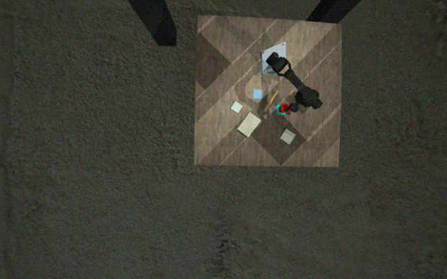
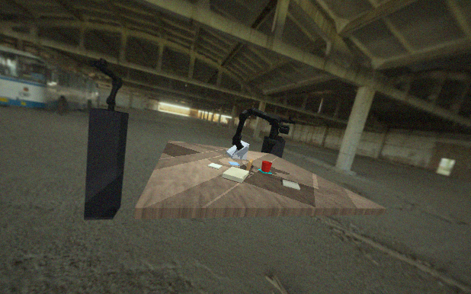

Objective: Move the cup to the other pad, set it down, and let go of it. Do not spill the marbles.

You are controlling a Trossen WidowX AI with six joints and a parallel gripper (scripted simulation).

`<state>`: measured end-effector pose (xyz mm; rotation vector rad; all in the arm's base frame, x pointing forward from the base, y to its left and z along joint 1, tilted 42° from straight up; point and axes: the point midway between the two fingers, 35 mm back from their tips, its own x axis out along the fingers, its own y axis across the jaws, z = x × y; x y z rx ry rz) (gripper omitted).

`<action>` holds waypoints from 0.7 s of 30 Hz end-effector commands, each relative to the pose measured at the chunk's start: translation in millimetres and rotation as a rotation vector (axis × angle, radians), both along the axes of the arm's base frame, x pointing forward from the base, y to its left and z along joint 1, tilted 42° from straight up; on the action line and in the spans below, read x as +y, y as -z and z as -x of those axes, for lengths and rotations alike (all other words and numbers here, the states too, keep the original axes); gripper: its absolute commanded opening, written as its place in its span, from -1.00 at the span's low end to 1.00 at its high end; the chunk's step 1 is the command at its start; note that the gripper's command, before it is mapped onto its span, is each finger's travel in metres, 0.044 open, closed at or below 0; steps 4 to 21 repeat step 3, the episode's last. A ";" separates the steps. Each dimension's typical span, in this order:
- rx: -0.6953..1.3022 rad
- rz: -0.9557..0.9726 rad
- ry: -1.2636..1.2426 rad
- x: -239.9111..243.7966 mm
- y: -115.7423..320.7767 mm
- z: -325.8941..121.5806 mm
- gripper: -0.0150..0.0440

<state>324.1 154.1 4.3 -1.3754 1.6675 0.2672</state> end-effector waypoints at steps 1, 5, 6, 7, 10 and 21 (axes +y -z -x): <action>0.001 0.001 0.001 -1.2 0.7 -0.2 1.00; 0.001 0.001 0.001 -1.2 0.7 -0.2 1.00; 0.001 0.001 0.001 -1.2 0.7 -0.2 1.00; 0.001 0.001 0.001 -1.2 0.7 -0.2 1.00; 0.001 0.001 0.001 -1.2 0.7 -0.2 1.00; 0.001 0.001 0.001 -1.2 0.7 -0.2 1.00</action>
